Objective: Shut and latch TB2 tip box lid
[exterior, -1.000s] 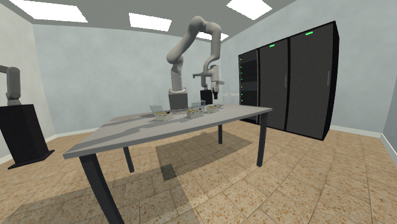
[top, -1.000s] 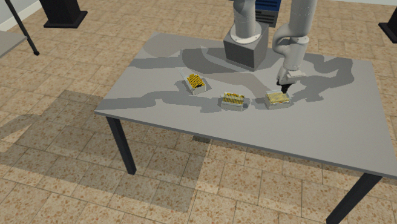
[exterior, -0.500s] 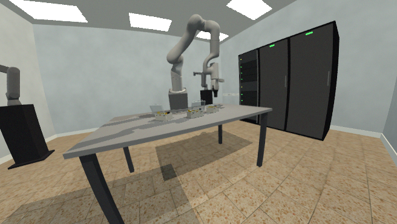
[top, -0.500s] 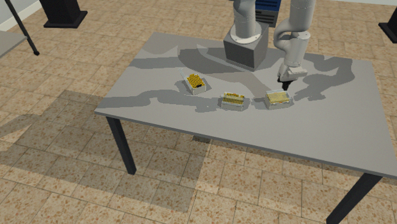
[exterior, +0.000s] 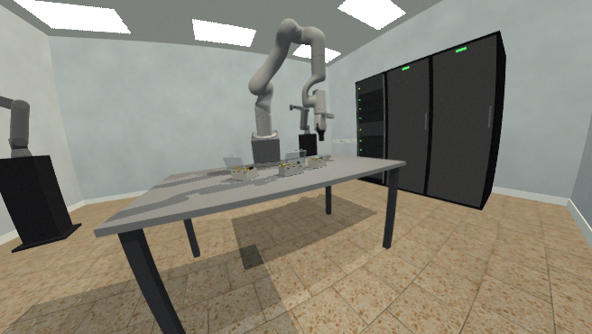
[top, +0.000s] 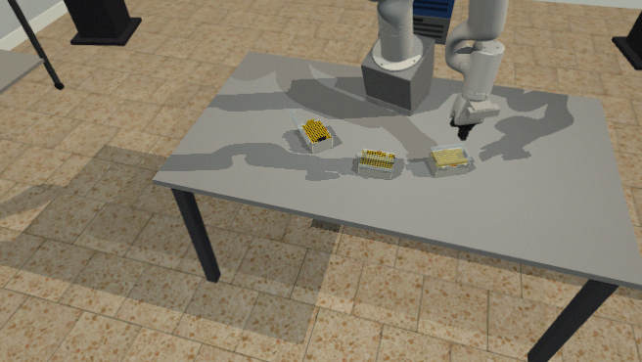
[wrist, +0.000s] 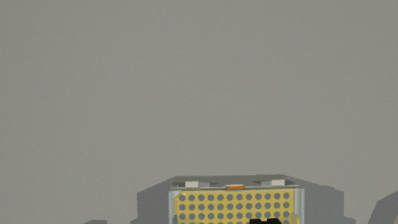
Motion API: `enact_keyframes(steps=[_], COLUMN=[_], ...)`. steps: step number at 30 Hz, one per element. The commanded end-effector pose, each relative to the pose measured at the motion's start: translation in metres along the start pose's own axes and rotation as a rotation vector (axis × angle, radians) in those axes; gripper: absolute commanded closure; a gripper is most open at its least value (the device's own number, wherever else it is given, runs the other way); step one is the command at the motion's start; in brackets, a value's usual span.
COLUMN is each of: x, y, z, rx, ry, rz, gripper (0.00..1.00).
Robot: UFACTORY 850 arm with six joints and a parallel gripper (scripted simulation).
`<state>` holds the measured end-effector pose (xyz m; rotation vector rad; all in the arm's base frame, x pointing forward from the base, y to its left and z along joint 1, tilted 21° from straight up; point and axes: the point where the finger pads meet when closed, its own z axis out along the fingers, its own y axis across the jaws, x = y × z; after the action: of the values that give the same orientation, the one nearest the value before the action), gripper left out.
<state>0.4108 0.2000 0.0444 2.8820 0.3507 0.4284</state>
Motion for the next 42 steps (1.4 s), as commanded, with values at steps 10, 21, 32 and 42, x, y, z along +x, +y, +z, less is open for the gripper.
enact_keyframes(steps=[10, 21, 32, 42], x=[0.0008, 0.0008, 0.0007, -0.0066], y=[-0.0002, -0.0002, -0.0002, -0.0002], z=[-0.0080, -0.0079, -0.0079, -0.0003], rx=[-0.001, -0.001, -0.001, -0.001], ry=[-0.001, -0.001, -0.001, -0.001], rz=[0.000, 0.000, 0.000, 0.000], gripper=[1.00, 1.00, 1.00, 1.00])
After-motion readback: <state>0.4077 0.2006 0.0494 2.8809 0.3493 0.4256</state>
